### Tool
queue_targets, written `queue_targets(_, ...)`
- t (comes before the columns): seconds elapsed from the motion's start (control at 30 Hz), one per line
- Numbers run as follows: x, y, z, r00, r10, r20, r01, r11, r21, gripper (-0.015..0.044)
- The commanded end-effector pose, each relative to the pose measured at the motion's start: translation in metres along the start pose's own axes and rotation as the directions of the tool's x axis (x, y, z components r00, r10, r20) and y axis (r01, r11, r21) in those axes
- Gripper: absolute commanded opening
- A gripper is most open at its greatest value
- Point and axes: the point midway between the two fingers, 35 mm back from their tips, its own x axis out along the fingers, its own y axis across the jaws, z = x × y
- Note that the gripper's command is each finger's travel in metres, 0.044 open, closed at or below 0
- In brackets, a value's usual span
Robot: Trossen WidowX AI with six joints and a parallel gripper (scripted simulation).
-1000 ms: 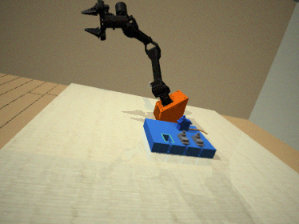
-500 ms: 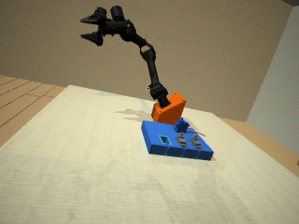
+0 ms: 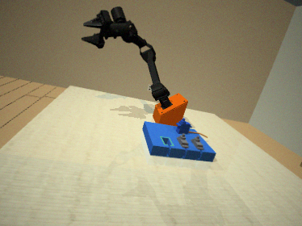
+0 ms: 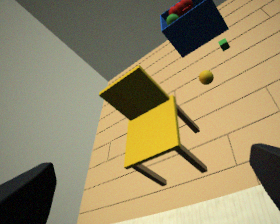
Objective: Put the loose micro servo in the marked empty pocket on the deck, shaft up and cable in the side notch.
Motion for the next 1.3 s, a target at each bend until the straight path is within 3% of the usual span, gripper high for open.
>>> queue_targets(0.0,0.003,0.009,-0.018,0.998,0.026,-0.048,-0.028,0.998,-0.048,0.0440)
queue_targets(0.63,-0.006,0.068,-0.140,0.913,0.151,-0.380,-0.286,0.900,-0.329,0.0440)
queue_targets(1.27,-0.073,0.115,-0.276,0.677,0.179,-0.714,-0.674,0.542,-0.503,0.0440)
